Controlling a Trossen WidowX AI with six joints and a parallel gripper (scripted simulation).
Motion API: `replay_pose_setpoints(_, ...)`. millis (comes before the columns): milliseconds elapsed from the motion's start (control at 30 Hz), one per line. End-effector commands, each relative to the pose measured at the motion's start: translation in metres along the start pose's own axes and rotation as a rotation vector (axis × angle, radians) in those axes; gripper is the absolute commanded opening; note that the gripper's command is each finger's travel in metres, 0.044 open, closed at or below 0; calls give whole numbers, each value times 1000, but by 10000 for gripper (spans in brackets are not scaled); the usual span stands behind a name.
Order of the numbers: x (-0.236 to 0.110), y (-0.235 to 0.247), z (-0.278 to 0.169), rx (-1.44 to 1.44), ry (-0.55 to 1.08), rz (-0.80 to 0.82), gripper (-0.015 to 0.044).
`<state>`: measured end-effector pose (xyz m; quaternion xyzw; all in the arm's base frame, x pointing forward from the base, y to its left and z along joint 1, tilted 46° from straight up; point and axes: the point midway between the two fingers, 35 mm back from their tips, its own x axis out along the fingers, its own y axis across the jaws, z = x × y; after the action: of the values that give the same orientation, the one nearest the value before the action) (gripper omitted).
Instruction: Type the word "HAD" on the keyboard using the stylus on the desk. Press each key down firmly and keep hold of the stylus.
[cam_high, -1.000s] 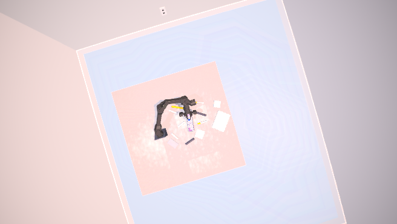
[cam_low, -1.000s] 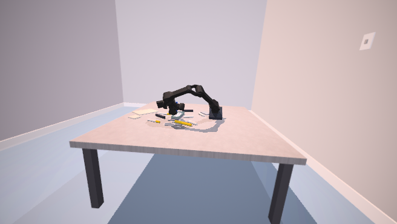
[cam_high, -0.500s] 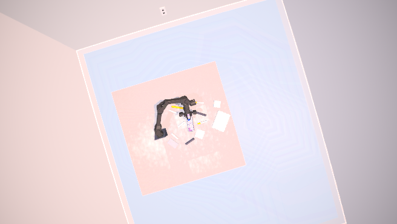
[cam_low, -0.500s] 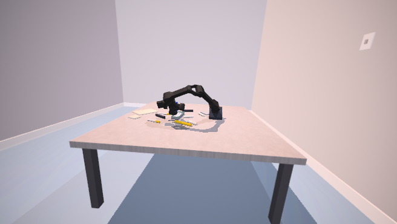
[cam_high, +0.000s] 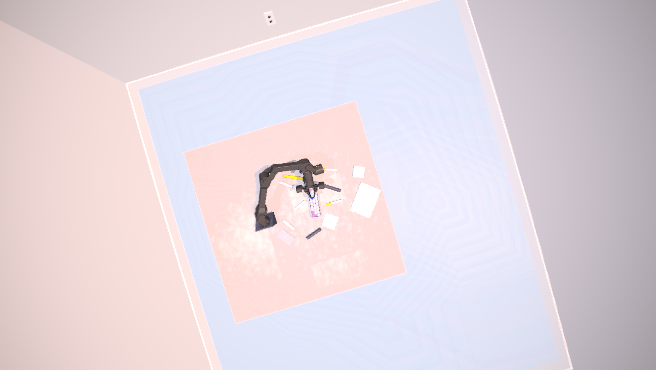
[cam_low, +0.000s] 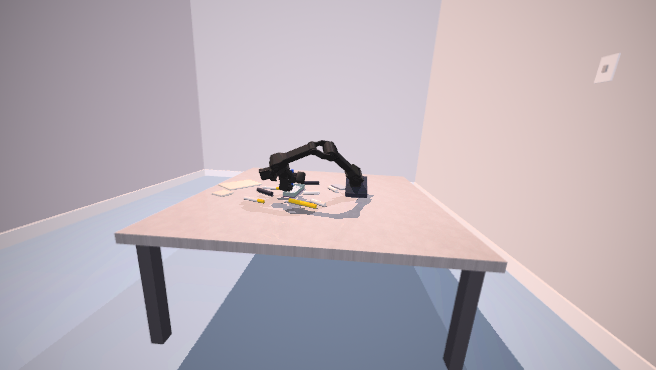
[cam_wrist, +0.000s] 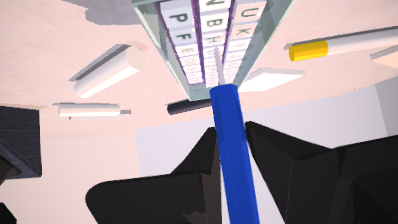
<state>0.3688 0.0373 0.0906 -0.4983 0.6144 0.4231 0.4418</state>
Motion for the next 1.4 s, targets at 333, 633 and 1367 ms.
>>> replay_pose_setpoints(333, 2, 0, 5, 3, -5, 0, 81)
replay_pose_setpoints(633, 4, 0, 9, 3, -5, 0, 81)
replay_pose_setpoints(1367, -14, 0, -24, 3, -4, 0, 81)
